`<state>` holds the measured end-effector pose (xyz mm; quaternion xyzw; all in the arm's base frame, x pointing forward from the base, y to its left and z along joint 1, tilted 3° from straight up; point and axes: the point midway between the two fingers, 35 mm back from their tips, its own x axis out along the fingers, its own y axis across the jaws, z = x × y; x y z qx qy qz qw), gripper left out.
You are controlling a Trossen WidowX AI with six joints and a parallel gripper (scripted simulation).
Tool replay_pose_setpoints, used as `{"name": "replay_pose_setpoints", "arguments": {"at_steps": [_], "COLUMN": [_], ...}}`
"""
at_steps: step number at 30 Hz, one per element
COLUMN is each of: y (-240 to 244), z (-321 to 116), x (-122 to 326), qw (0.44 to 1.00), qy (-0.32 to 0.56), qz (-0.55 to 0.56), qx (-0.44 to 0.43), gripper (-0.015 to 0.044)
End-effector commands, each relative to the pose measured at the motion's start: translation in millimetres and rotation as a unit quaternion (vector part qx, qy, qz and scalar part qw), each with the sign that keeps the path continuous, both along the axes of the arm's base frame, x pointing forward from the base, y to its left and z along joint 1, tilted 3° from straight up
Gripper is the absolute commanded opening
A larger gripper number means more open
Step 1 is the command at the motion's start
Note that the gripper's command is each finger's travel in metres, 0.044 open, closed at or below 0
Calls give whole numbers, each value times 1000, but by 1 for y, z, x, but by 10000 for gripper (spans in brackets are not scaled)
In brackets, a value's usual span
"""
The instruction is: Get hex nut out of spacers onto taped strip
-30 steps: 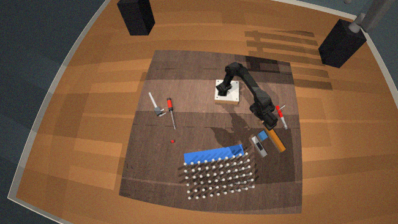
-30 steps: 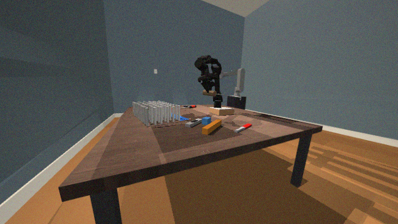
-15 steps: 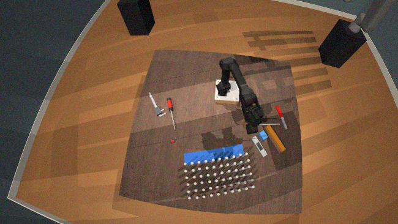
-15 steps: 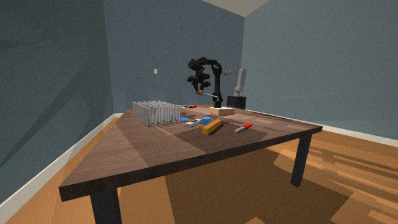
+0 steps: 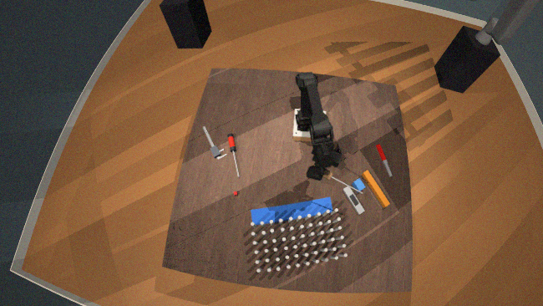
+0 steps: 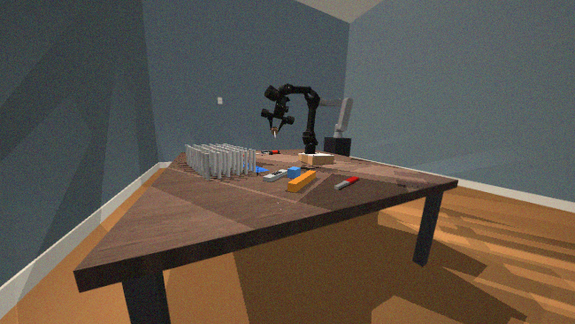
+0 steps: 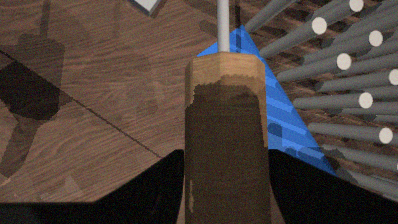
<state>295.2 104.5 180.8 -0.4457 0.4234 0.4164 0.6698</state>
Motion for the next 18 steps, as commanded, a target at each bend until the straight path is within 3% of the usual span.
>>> {"name": "replay_pose_setpoints", "arguments": {"at_steps": [1,18], "y": [-22,-113], "z": [1,-2], "x": [0,-18], "qw": [998,936], "qy": [-11,-55], "qz": [-67,-349], "qx": [2,16], "gripper": [0,0]}}
